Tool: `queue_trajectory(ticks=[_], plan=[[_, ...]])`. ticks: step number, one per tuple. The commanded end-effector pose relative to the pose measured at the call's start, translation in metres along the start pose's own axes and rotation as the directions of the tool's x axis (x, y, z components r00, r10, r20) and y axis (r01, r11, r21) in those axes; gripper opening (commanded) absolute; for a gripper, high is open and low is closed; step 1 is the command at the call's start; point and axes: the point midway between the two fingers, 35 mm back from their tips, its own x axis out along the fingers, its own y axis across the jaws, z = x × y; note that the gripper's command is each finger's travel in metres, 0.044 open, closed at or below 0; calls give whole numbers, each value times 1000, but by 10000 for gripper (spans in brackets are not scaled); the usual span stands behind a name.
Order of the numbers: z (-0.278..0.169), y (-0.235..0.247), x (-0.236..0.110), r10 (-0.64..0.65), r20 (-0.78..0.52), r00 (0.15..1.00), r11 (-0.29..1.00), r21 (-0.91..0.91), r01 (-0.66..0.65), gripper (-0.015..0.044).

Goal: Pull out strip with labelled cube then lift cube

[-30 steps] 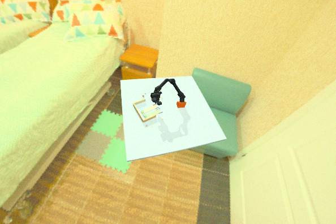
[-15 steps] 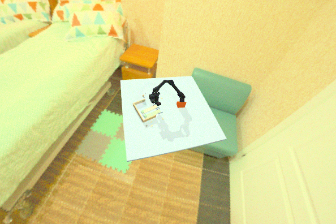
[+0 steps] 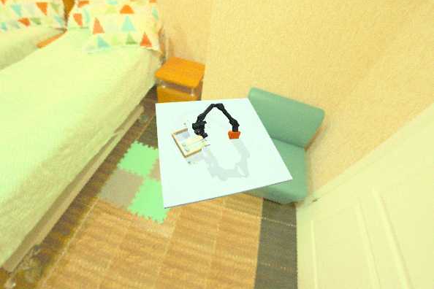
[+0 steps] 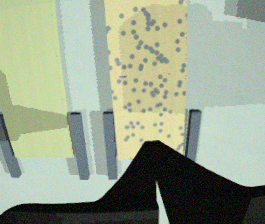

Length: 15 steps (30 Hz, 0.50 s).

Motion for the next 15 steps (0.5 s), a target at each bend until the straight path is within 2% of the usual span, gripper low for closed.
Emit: queue_trajectory(ticks=[1,15], plan=[[0,-1,7,-5,0,1000,1000,-3,5,0],[-2,-3,29,-7,-1,1000,1000,-3,7,0]])
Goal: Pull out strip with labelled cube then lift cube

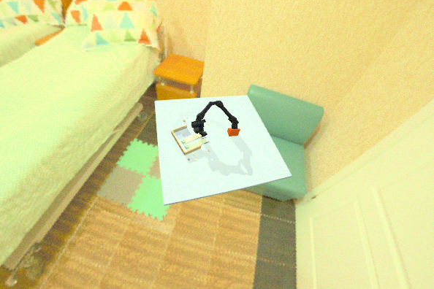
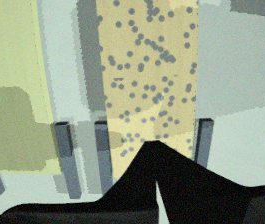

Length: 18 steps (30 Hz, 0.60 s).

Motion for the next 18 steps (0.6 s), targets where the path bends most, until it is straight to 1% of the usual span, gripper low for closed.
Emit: queue_trajectory(ticks=[1,18], plan=[[-1,-1,7,-6,-1,1000,1000,-3,6,0],[-2,-1,10,-6,-1,1000,1000,-3,6,0]])
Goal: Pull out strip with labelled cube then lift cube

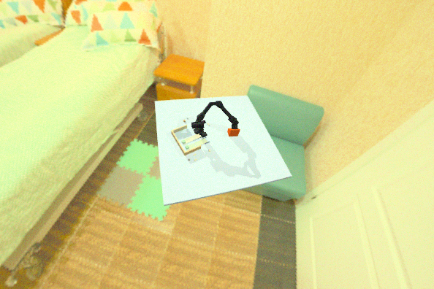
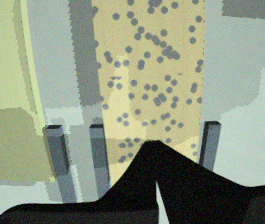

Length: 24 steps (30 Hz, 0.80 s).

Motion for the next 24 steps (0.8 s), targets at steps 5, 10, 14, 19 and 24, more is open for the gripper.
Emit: queue_trajectory(ticks=[5,10,14,19,24], plan=[[0,-1,1,-5,1,1000,1000,-2,5,0],[0,-1,1,-5,1,1000,1000,-2,5,0],[0,-1,1,-5,1,1000,1000,-2,5,0],[1,-1,2,-5,1,1000,1000,-2,5,0],[1,-1,2,-5,1,1000,1000,-2,5,0]])
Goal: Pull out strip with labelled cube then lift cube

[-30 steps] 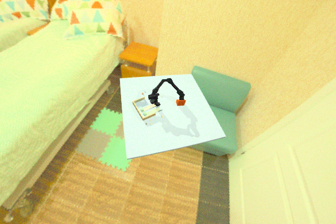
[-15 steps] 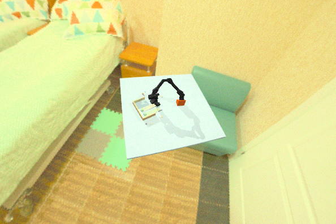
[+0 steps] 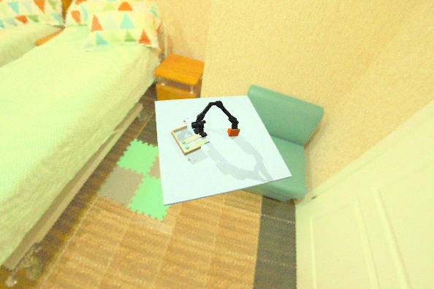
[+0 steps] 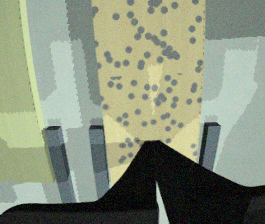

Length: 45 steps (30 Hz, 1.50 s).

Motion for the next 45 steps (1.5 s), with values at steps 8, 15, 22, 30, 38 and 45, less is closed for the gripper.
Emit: queue_trajectory(ticks=[8,15,22,30,38,45], plan=[[1,-1,2,-5,0,1000,1000,1,5,0],[-8,0,2,-5,0,1000,1000,1,5,0],[-18,1,3,-5,-1,1000,1000,0,5,0],[-30,1,3,-5,-2,1000,1000,0,5,0],[-43,2,4,-5,-2,1000,1000,-1,5,0],[-54,3,4,-5,-3,1000,1000,-1,5,0]])
